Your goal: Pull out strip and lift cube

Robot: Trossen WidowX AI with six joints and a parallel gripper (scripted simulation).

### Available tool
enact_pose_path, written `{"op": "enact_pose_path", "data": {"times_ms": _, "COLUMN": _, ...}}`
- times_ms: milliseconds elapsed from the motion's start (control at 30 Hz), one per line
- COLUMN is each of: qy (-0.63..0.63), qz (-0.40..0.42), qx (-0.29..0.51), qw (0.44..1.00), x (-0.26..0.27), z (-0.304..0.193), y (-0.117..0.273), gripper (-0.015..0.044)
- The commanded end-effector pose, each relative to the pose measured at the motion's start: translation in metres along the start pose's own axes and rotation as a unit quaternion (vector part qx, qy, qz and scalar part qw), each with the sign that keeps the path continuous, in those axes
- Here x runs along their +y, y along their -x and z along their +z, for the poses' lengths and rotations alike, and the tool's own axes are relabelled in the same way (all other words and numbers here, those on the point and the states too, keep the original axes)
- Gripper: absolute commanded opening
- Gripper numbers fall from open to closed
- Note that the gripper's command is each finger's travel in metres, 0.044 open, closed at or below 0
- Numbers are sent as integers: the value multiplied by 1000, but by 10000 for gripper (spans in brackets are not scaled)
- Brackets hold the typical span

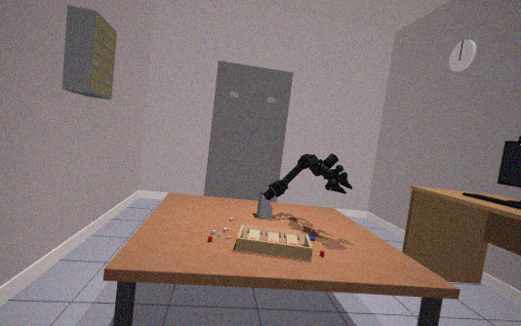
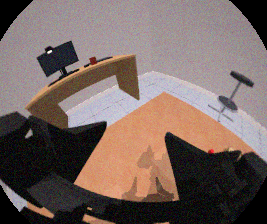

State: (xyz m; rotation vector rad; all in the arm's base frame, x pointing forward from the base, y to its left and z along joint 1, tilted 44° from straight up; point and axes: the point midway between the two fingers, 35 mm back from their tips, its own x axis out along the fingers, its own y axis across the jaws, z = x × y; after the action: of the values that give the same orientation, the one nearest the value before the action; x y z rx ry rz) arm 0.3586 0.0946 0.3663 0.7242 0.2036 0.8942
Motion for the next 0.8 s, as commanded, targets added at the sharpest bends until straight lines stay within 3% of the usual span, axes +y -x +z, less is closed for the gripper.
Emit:
{"op": "enact_pose_path", "data": {"times_ms": 0, "qy": -7, "qz": -86, "qx": -9, "qw": 996, "x": -68, "z": -11, "y": 31, "gripper": 400}}
{"op": "enact_pose_path", "data": {"times_ms": 333, "qy": -50, "qz": -267, "qx": -15, "qw": 962, "x": -192, "z": -67, "y": 137, "gripper": 400}}
{"op": "enact_pose_path", "data": {"times_ms": 567, "qy": -108, "qz": -375, "qx": -11, "qw": 921, "x": -240, "z": -136, "y": 224, "gripper": 400}}
{"op": "enact_pose_path", "data": {"times_ms": 767, "qy": -123, "qz": -393, "qx": -10, "qw": 911, "x": -244, "z": -152, "y": 240, "gripper": 400}}
